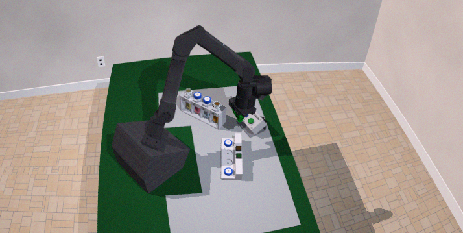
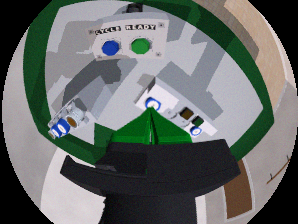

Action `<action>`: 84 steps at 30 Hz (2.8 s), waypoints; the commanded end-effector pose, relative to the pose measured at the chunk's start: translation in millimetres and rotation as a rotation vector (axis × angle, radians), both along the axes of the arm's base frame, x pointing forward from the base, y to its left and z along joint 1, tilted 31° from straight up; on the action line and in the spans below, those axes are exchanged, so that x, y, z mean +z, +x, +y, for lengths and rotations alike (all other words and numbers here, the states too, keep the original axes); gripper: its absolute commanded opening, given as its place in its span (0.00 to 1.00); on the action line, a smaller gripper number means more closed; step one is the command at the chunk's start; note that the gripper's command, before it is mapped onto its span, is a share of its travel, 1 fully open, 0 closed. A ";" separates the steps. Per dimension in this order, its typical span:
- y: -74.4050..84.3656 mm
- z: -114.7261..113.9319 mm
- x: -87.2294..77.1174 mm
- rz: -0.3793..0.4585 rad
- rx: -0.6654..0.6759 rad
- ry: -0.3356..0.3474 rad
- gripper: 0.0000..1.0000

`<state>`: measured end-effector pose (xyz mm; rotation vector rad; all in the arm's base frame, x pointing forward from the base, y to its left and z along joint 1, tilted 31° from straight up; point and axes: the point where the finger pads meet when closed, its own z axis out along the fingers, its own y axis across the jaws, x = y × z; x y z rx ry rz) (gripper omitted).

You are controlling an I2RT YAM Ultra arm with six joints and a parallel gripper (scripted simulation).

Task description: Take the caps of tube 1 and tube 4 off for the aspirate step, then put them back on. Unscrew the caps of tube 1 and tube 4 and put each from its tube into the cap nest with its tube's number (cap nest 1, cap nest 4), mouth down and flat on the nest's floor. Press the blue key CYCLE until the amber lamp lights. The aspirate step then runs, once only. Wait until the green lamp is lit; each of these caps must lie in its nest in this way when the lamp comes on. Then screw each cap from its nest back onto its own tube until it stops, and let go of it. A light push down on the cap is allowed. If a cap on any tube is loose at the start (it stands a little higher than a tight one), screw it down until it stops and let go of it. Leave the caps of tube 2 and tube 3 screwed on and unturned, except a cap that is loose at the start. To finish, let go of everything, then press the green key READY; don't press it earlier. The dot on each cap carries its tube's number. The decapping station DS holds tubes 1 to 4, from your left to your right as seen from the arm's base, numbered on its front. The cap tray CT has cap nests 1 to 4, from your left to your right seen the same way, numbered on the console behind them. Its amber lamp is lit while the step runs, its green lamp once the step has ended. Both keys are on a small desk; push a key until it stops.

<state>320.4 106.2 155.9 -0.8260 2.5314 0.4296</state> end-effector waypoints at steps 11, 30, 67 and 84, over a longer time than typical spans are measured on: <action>22.2 77.4 32.0 -0.002 -0.075 0.011 0.00; 30.7 96.0 20.4 -0.002 -0.075 0.012 0.00; 33.0 100.0 14.0 -0.002 -0.075 0.012 0.00; 35.2 102.6 8.6 -0.002 -0.075 0.012 0.00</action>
